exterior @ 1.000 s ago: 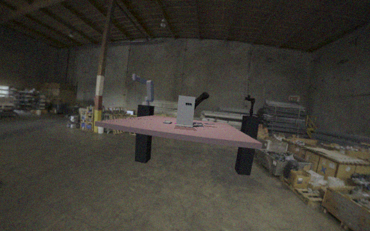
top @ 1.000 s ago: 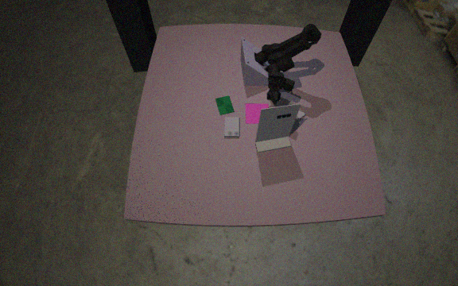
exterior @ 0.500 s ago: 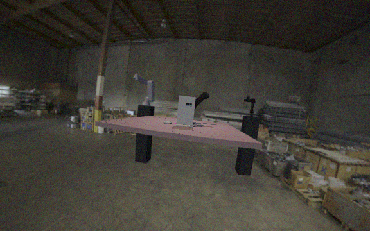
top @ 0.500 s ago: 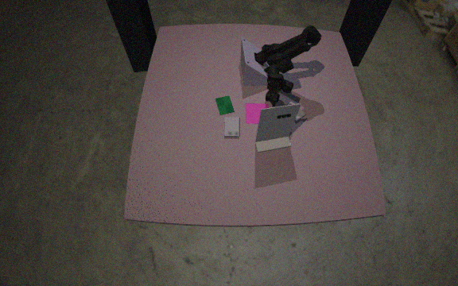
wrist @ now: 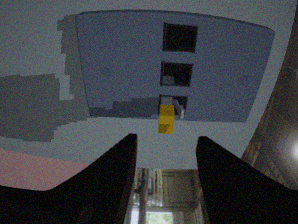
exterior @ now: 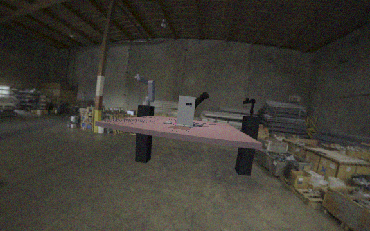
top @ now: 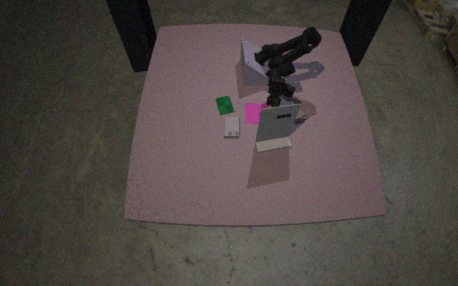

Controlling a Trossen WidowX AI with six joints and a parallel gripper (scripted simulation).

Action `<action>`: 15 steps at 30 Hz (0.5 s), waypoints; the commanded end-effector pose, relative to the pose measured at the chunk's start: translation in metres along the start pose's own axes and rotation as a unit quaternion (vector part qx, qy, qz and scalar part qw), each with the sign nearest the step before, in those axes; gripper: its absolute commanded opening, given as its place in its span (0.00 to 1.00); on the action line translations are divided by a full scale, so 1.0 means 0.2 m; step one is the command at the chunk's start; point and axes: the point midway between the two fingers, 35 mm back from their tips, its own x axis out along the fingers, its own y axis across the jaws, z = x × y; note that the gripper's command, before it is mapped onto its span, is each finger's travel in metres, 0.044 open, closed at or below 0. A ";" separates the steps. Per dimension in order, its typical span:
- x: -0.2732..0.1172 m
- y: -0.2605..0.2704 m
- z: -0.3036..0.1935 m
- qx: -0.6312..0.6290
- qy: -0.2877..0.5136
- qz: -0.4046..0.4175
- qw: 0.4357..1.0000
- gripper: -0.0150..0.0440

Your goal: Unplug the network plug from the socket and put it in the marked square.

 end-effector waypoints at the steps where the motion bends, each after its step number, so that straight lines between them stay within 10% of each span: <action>1: 0.04 -0.01 0.01 -0.001 0.000 -0.003 1.000 0.52; 15: 0.12 -0.01 0.04 -0.001 0.000 -0.004 1.000 0.51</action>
